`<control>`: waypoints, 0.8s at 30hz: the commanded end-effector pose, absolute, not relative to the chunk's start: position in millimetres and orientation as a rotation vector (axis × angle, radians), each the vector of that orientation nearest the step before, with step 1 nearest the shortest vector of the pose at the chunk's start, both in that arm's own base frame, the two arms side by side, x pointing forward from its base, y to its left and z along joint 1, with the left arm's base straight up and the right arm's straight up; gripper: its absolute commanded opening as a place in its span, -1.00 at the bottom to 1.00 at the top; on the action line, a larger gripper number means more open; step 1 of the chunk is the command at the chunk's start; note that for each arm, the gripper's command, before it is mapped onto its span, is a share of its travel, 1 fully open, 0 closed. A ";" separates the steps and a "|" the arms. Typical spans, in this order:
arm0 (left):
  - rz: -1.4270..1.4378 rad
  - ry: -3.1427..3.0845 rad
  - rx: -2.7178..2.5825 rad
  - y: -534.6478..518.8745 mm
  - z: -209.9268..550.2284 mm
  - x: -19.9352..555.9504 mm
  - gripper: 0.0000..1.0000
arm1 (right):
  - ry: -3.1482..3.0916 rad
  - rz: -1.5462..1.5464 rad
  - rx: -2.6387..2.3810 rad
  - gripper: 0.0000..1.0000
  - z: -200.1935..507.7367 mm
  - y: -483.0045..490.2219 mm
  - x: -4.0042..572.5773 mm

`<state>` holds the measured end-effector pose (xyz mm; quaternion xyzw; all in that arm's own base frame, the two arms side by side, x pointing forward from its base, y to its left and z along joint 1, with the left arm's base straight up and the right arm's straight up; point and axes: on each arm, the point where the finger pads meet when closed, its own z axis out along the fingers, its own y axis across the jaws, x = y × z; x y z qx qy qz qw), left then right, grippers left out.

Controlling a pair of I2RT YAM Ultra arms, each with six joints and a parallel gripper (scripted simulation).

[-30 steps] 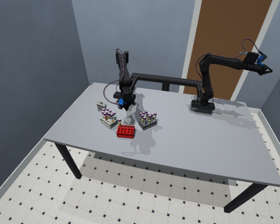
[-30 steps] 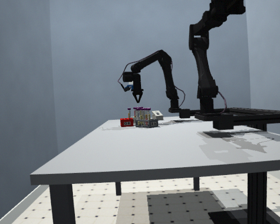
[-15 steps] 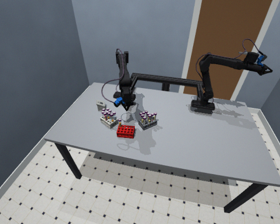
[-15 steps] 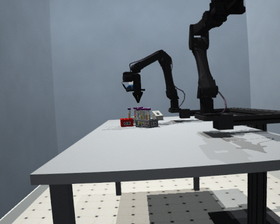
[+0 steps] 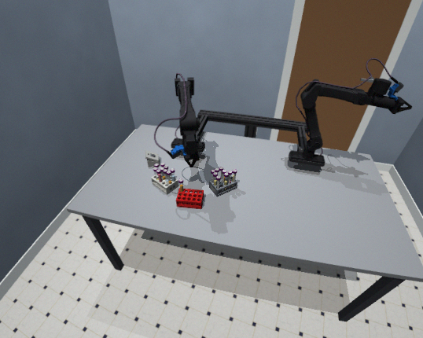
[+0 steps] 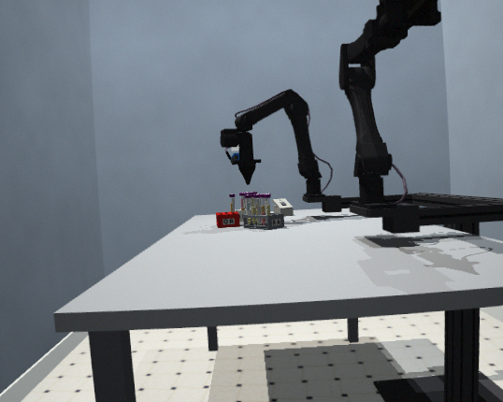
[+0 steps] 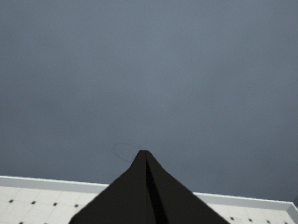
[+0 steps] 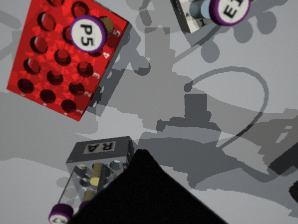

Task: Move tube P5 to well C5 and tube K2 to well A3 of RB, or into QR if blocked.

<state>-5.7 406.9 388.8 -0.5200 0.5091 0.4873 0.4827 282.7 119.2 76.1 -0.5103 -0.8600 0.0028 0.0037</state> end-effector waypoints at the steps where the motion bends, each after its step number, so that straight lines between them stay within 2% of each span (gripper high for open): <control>1: 1.221 1.202 -1.221 397.8 415.9 -7.3 -1.00 | -2.671 -0.014 -1.677 -1.00 79.7 111.3 284.6; 24: 1.221 1.202 -1.221 397.8 415.9 -7.3 -1.00 | -2.680 0.001 -1.655 -1.00 79.2 37.8 282.8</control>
